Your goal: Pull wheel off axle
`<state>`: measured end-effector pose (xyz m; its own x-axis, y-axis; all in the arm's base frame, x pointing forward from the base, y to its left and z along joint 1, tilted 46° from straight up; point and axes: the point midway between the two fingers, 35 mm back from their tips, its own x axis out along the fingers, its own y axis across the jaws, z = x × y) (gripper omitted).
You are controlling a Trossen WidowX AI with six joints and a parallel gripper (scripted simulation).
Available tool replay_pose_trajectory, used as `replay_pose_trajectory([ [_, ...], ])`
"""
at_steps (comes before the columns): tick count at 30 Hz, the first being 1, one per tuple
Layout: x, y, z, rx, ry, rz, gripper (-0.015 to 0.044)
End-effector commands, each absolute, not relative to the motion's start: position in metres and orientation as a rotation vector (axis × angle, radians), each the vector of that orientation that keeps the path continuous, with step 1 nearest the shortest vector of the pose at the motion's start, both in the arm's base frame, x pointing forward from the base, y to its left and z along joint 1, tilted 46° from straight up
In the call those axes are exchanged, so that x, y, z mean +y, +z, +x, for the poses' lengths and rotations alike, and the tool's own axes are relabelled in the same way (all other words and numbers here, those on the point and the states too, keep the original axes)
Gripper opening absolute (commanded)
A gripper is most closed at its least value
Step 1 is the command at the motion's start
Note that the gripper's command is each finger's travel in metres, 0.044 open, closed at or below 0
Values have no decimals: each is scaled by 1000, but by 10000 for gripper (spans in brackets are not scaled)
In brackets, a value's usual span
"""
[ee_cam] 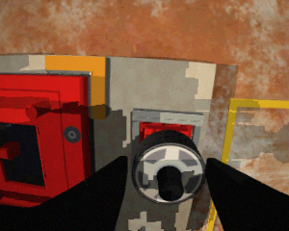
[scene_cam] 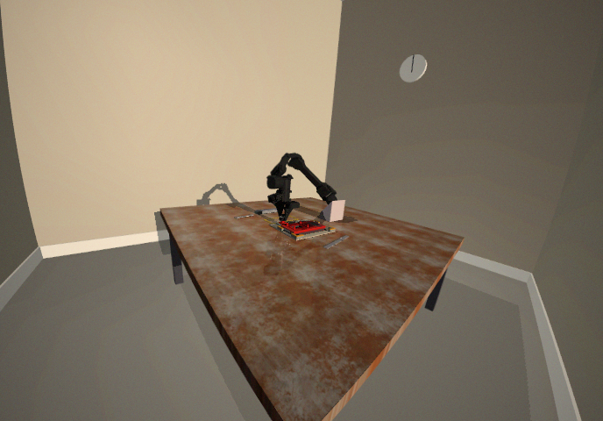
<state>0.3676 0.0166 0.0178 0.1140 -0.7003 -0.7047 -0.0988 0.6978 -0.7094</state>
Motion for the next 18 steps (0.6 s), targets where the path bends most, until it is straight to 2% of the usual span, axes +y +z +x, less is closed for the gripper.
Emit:
replay_pose_trajectory([
  [1, 17, 18, 368, 1410, -501, -716, 175],
  [6, 17, 18, 368, 1410, -501, -716, 142],
  [11, 18, 19, 368, 1410, -501, -717, 10],
  [12, 18, 19, 368, 1410, -501, -717, 0],
  [18, 19, 20, 367, 1411, -501, -717, 0],
])
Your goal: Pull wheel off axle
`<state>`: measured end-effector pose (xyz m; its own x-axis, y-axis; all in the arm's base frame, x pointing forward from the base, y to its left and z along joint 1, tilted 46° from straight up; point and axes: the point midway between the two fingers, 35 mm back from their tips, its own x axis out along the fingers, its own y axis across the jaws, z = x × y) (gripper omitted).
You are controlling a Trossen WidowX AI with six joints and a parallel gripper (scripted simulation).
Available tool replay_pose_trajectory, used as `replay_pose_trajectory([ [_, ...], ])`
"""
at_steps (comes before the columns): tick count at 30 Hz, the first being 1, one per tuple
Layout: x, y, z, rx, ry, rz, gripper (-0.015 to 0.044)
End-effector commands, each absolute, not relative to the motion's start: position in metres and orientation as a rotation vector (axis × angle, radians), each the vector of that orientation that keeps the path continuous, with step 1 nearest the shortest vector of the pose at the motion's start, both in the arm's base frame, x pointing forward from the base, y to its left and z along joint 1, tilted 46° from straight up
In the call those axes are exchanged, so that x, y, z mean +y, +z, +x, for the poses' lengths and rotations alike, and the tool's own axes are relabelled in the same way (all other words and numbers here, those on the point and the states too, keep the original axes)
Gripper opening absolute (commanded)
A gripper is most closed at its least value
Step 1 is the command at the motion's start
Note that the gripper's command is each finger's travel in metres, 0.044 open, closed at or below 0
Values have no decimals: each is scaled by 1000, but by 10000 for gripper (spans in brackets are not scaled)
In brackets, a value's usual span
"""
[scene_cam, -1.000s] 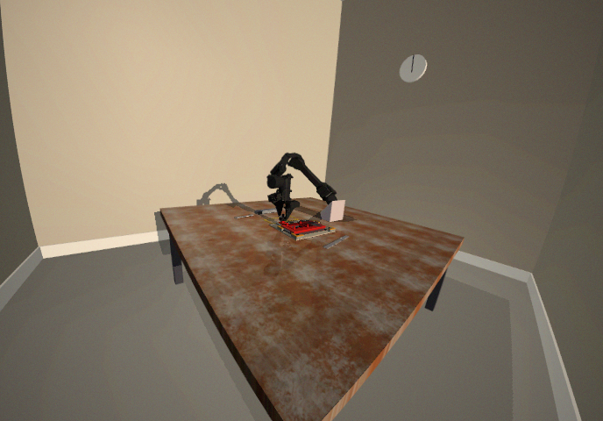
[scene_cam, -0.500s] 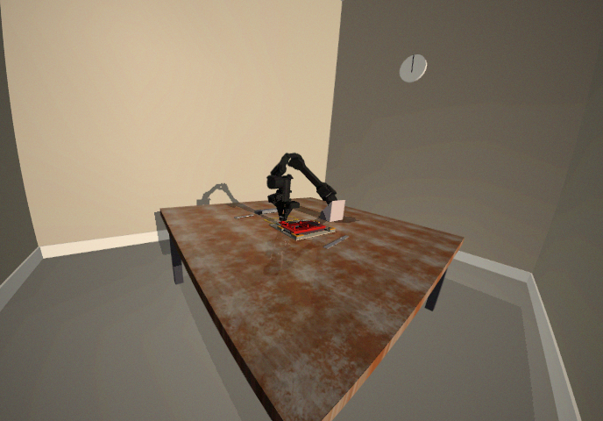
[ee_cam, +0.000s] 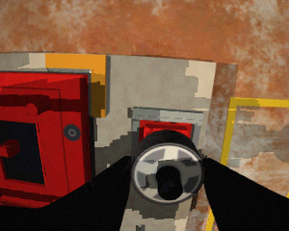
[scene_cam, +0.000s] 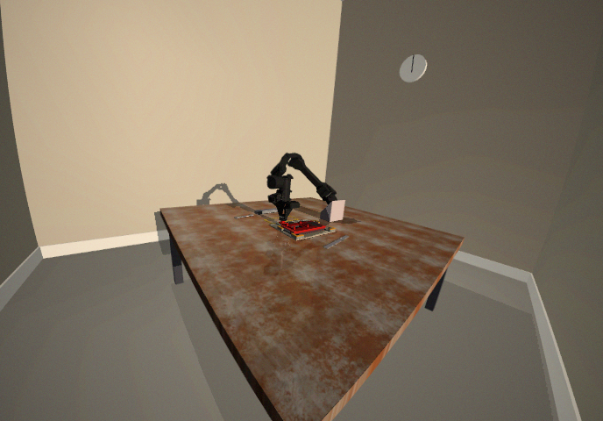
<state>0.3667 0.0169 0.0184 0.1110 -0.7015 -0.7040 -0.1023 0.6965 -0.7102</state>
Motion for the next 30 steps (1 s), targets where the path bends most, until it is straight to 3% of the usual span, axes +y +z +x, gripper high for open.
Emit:
replay_pose_trajectory([
  [1, 19, 20, 367, 1411, -501, -717, 0],
  [30, 26, 27, 367, 1412, -501, -719, 0],
])
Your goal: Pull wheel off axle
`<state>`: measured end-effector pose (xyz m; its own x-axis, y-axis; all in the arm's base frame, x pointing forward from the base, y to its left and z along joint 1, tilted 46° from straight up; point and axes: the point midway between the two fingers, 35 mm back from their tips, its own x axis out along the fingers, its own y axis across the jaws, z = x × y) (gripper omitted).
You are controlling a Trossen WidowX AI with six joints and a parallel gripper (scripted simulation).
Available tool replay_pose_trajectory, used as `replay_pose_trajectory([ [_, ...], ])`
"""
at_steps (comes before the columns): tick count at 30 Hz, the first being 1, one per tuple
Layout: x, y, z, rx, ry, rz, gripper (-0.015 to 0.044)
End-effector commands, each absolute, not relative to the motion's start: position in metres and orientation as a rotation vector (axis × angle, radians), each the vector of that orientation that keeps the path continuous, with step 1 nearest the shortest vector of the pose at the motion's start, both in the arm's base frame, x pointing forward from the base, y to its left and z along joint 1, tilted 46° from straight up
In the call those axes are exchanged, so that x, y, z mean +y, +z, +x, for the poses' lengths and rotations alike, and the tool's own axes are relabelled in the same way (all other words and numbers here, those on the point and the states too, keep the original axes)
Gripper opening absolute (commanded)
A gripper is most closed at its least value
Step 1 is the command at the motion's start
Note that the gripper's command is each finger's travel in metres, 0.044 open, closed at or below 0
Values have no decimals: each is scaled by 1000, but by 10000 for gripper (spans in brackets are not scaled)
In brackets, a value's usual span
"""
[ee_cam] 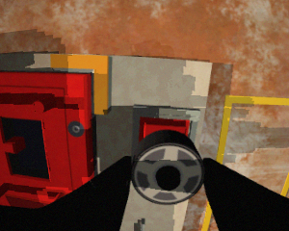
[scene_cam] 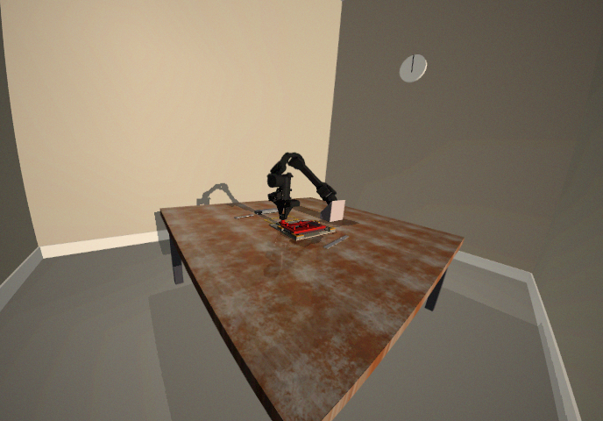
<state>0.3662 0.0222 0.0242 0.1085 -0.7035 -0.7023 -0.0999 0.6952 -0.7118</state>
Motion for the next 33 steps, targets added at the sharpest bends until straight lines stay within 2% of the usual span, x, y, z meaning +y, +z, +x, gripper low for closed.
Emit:
replay_pose_trajectory([
  [1, 27, 27, 367, 1412, -501, -719, 0],
  [33, 34, 34, 365, 1413, -501, -722, 0],
])
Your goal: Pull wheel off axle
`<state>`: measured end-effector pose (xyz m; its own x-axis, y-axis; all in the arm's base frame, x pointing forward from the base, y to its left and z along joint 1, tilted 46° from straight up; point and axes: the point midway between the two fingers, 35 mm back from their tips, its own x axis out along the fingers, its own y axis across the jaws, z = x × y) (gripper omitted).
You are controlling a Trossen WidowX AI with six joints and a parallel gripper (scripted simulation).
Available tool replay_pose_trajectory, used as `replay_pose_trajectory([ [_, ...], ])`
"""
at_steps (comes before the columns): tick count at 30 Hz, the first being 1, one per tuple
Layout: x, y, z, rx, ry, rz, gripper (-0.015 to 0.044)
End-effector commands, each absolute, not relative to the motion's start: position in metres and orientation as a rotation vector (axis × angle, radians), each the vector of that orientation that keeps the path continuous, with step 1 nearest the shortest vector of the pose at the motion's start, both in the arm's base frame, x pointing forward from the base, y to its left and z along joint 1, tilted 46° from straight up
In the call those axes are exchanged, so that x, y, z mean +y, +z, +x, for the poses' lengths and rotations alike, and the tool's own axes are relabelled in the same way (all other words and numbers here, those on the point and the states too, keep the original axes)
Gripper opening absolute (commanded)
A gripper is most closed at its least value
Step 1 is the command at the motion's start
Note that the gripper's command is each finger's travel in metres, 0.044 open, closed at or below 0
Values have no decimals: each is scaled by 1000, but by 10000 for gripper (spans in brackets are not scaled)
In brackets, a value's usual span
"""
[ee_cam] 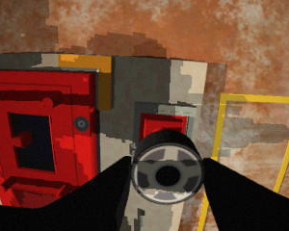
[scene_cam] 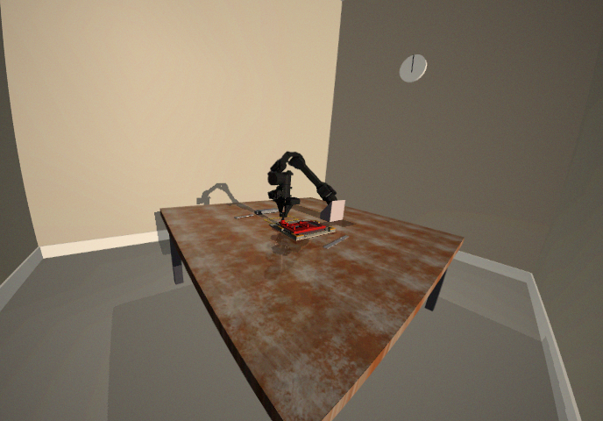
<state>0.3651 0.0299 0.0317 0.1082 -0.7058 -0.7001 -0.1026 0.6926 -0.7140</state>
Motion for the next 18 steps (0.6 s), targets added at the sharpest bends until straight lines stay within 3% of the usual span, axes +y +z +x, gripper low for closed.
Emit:
replay_pose_trajectory([
  [1, 34, 35, 365, 1413, -501, -722, 0],
  [18, 38, 38, 365, 1413, -501, -723, 0],
])
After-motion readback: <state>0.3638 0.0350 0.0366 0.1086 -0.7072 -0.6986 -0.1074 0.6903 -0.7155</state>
